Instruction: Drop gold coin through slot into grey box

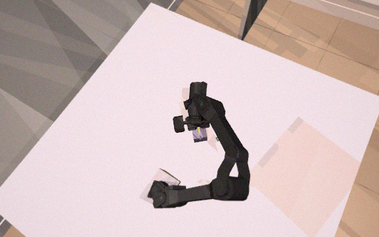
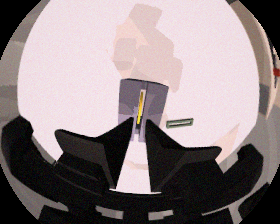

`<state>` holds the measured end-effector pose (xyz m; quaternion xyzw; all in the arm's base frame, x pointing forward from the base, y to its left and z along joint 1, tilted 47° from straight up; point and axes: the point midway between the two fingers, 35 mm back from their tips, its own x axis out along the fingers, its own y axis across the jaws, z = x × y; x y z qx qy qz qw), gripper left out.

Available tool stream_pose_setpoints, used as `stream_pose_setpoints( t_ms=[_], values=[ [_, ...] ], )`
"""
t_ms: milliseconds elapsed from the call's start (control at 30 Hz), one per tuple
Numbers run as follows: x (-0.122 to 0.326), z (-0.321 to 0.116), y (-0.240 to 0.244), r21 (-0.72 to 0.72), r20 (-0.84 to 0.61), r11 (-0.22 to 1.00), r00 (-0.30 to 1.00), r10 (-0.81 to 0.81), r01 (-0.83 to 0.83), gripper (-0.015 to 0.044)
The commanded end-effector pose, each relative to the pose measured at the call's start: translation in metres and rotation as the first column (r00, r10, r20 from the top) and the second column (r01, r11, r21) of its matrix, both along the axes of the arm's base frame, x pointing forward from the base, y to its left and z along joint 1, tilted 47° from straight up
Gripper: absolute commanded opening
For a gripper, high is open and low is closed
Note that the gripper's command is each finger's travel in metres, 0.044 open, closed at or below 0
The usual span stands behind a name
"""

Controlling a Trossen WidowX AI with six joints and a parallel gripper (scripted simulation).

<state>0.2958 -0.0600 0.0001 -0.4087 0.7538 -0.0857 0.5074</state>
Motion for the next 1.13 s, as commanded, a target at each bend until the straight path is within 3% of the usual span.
stream_pose_setpoints(
  t_ms=[0,300,667,1100],
  values=[
    [0.000,0.000,0.000,-0.001,0.000,1.000,1.000,0.000,0.000,0.0157],
    [0.000,0.000,0.000,-0.001,0.000,1.000,1.000,0.000,0.000,0.0161],
    [0.005,0.027,0.028,-0.002,-0.005,1.000,1.000,0.003,-0.003,0.0440],
    [0.005,0.042,0.043,-0.006,-0.010,1.000,1.000,0.005,-0.005,0.0440]
  ],
)
